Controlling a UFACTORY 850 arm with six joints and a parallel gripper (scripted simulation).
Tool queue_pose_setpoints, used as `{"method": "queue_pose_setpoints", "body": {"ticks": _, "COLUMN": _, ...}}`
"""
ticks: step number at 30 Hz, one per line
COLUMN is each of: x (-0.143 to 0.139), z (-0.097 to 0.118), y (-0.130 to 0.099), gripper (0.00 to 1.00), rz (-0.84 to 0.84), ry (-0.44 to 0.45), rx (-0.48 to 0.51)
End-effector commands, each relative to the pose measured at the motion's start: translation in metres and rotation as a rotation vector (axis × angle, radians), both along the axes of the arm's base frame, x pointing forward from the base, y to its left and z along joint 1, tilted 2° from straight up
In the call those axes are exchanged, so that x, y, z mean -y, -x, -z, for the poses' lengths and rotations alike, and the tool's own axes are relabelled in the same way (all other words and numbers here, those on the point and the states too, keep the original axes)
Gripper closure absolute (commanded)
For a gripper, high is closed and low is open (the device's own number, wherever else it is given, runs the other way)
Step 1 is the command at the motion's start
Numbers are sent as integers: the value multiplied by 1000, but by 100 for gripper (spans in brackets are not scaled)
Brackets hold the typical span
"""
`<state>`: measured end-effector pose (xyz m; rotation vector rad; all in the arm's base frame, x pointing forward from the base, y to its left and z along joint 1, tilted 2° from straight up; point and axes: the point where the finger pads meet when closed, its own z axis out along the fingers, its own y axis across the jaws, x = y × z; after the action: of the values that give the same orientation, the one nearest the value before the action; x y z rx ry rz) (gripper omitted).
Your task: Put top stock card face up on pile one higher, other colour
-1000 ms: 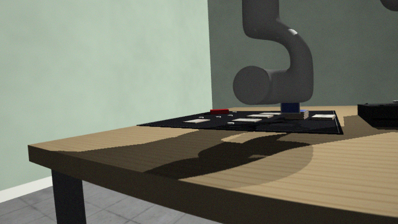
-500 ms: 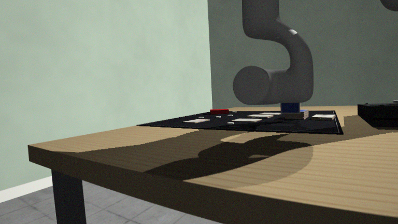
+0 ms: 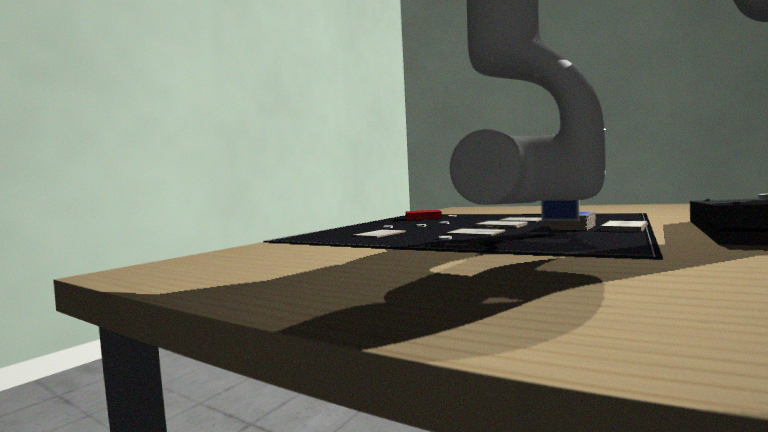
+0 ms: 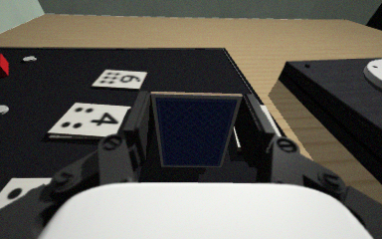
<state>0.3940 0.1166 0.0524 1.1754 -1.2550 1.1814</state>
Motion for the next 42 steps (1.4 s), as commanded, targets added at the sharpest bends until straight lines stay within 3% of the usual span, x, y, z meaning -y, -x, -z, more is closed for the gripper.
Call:
{"method": "queue_pose_setpoints", "body": {"ticks": 1, "x": 0, "z": 3, "y": 0, "gripper": 29, "rz": 0, "ry": 0, "rx": 1}}
{"method": "queue_pose_setpoints", "body": {"ticks": 19, "x": 4, "z": 18, "y": 0, "gripper": 29, "rz": 0, "ry": 0, "rx": 1}}
{"method": "queue_pose_setpoints", "body": {"ticks": 42, "x": 4, "z": 19, "y": 0, "gripper": 28, "rz": 0, "ry": 0, "rx": 1}}
